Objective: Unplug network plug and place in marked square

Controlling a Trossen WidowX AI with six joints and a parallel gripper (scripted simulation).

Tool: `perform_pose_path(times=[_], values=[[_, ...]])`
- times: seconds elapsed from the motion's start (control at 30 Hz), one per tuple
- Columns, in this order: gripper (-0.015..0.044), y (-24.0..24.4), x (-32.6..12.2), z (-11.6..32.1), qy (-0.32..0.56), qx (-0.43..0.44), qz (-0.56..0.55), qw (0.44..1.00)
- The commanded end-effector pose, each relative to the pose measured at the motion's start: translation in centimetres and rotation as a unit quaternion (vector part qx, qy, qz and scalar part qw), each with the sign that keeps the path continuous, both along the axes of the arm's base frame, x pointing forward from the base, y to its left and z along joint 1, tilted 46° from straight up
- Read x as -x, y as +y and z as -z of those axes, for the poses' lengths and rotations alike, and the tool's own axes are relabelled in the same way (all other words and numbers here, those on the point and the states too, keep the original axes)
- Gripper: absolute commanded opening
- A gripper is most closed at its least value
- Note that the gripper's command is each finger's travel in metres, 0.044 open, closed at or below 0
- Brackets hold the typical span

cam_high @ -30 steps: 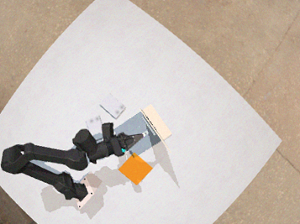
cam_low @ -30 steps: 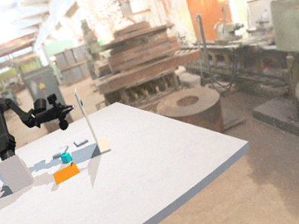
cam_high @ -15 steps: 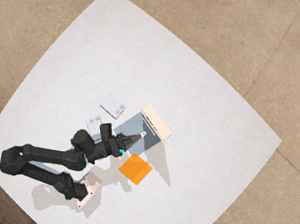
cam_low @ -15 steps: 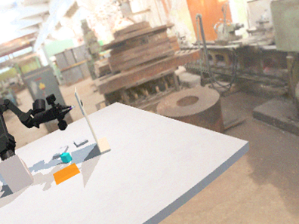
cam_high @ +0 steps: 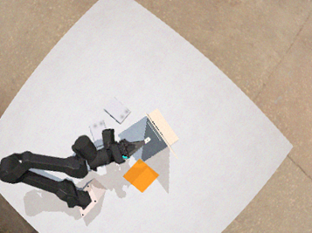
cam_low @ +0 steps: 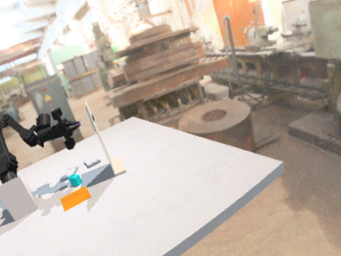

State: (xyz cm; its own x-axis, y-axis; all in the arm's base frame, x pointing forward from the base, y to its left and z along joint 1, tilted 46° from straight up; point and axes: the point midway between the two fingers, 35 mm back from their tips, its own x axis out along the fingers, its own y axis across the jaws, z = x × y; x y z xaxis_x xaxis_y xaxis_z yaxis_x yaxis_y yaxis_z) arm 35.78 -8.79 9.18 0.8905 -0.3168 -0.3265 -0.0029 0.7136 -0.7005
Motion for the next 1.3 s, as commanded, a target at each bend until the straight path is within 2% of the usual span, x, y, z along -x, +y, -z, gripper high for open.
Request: perform_pose_path(times=[0.0, 1.27], values=[[0.0000, 0.1, 0.3, 0.1, 0.003, -0.003, 0.002, 1.000], [0.0000, 0.6, 1.7, -0.4, 0.003, -0.003, 0.002, 1.000]])
